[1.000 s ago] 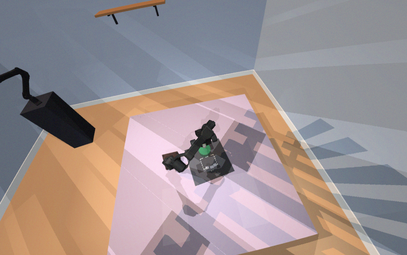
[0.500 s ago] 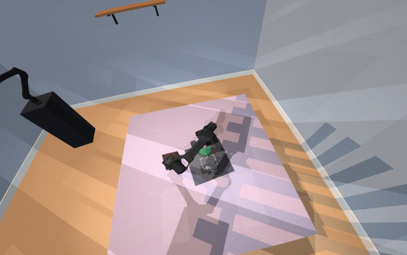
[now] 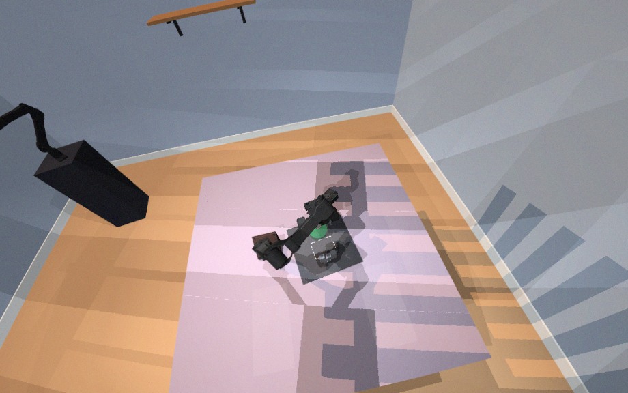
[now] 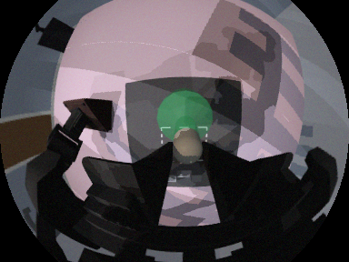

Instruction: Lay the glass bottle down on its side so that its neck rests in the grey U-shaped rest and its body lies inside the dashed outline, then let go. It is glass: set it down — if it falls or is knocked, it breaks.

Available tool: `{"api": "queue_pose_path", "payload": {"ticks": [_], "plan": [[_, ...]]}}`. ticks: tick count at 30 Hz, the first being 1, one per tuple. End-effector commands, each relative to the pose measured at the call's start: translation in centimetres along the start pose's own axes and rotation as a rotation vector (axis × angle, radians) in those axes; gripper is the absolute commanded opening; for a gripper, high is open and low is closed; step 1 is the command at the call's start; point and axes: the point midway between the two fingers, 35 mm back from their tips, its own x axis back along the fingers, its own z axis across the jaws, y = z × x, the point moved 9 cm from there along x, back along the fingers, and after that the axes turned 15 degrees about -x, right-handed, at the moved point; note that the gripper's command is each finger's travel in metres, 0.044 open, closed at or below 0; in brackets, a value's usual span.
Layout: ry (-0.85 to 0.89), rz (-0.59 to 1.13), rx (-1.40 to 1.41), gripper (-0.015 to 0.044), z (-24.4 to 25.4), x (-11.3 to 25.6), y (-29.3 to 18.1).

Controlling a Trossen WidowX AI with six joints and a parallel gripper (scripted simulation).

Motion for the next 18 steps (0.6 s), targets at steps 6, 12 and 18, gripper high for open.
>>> {"api": "queue_pose_path", "payload": {"ticks": [6,12,18], "plan": [[0.001,-0.001,0.000,0.0122,-0.3,0.2,-1.3],[0.005,-0.013,0.002,0.0122,-0.5,0.2,-1.8],[0.010,-0.025,0.003,0.0122,-0.6,0.2,-2.4]]}}
